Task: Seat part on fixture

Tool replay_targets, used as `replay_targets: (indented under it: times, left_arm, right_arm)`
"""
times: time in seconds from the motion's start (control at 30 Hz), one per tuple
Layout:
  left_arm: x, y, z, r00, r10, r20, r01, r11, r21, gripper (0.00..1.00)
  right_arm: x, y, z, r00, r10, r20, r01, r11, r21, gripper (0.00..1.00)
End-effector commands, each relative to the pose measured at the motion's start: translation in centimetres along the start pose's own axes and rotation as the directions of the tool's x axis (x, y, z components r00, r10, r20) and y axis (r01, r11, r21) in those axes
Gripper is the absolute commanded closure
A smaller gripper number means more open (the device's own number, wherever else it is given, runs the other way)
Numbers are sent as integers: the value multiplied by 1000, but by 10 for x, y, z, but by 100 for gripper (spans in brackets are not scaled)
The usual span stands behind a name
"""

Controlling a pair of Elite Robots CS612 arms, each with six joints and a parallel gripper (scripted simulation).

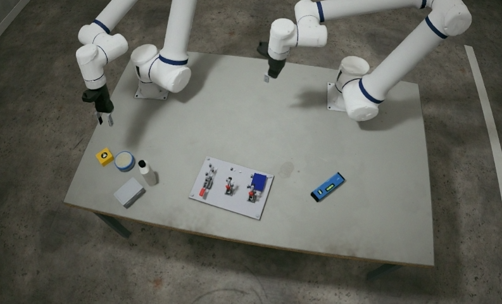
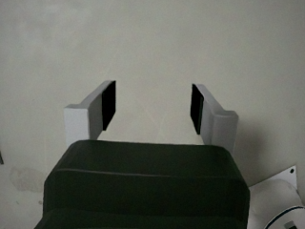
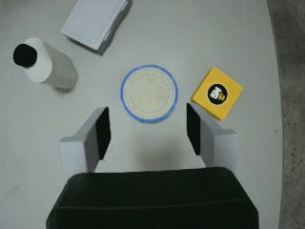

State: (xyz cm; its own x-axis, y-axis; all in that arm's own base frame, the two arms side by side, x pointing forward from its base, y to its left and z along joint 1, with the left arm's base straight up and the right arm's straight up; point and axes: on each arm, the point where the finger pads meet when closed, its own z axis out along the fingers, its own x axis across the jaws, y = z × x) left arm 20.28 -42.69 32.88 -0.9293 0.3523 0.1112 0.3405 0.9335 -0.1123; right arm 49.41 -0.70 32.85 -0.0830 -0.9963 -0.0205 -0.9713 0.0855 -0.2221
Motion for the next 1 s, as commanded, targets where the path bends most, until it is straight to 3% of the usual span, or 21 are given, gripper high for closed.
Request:
replay_targets:
  times: [0.0, 0.33, 0.4, 0.9, 0.97]
  left_arm:
    - [-31, 24, -4, 1000, -8, 12, 7, 1000, 8, 0]
    - [-96, 101, -10, 998, -31, 45, 31, 999, 16, 0]
    - [-96, 101, -10, 998, -31, 45, 31, 999, 16, 0]
    - [-166, 269, -20, 992, -76, 99, 75, 997, 14, 0]
    - [-166, 269, -20, 992, -76, 99, 75, 997, 14, 0]
  right_arm:
    - [0, -1, -1, 1000, 0, 0, 0, 1000, 1, 0]
    - [0, -1, -1, 1000, 0, 0, 0, 1000, 1, 0]
    - [0, -1, -1, 1000, 0, 0, 0, 1000, 1, 0]
    - [0, -1, -1, 1000, 0, 0, 0, 1000, 1, 0]
    - [0, -1, -1, 1000, 0, 0, 0, 1000, 1, 0]
